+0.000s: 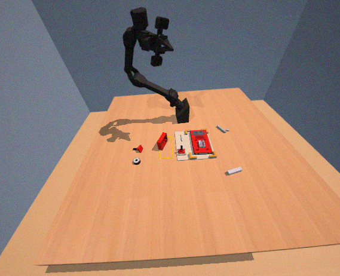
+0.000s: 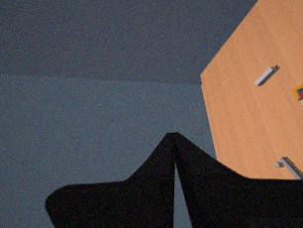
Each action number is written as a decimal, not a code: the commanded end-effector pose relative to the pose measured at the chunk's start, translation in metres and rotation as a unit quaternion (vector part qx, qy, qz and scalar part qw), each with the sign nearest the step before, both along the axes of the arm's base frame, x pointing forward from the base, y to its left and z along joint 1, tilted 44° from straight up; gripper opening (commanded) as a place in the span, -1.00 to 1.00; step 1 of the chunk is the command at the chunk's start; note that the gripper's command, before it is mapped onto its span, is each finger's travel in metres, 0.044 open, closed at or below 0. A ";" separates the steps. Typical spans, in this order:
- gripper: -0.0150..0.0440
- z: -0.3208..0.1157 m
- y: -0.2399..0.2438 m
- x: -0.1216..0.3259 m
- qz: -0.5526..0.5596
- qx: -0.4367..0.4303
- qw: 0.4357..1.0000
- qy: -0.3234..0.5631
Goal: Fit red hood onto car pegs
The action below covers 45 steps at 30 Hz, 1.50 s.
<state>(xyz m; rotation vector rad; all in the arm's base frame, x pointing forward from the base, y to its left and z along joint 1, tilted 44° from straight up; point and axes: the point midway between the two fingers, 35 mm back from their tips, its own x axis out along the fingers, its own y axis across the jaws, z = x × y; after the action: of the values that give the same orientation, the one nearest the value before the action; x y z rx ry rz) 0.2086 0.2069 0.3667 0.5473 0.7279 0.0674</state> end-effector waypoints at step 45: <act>-0.49 -0.234 -0.384 0.035 -0.249 -0.423 0.780 0.388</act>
<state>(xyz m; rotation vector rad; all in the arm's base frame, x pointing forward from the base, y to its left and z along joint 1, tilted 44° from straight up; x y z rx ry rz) 0.2478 -0.1672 0.1450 -0.1617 1.2632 -1.0096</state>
